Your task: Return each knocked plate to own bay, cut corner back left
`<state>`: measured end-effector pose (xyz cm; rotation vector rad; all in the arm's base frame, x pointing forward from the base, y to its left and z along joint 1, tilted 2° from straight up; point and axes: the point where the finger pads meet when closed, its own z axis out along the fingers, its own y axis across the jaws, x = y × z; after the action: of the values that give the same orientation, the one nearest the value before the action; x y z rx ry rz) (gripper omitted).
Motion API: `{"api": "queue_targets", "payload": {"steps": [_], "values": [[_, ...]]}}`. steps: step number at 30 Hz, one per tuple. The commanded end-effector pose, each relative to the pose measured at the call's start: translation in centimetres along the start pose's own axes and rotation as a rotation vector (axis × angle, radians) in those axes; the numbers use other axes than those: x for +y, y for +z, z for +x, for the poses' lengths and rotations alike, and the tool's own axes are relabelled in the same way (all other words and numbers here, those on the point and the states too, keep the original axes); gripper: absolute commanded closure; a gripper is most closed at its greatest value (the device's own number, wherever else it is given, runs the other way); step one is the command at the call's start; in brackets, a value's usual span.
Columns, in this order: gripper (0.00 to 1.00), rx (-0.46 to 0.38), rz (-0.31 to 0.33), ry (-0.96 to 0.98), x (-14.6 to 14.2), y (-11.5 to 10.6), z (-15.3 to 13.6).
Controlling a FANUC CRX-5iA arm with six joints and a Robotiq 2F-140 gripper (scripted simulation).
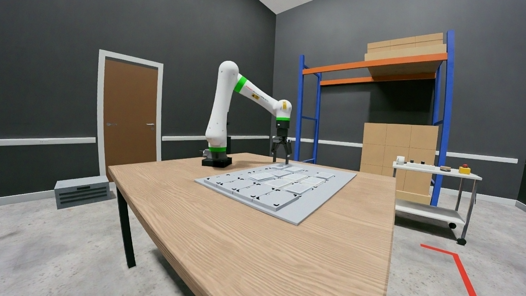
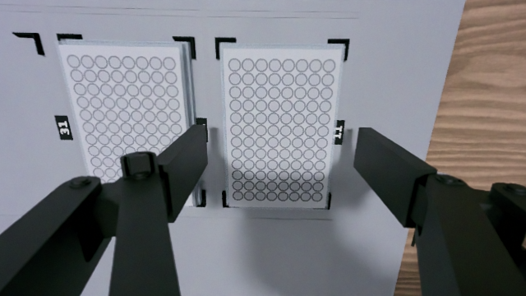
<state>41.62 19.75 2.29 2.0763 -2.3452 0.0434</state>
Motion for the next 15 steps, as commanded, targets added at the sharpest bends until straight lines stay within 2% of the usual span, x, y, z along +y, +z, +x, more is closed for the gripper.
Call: {"api": "queue_targets", "payload": {"steps": [1,8,15], "values": [[0.30,-0.001,0.001,0.000,-0.05,-0.15,-0.03],[0.30,-0.001,0.001,0.000,-0.05,-1.09,-0.03],[0.30,-0.001,0.001,0.000,-0.05,-1.13,-0.03]]}}
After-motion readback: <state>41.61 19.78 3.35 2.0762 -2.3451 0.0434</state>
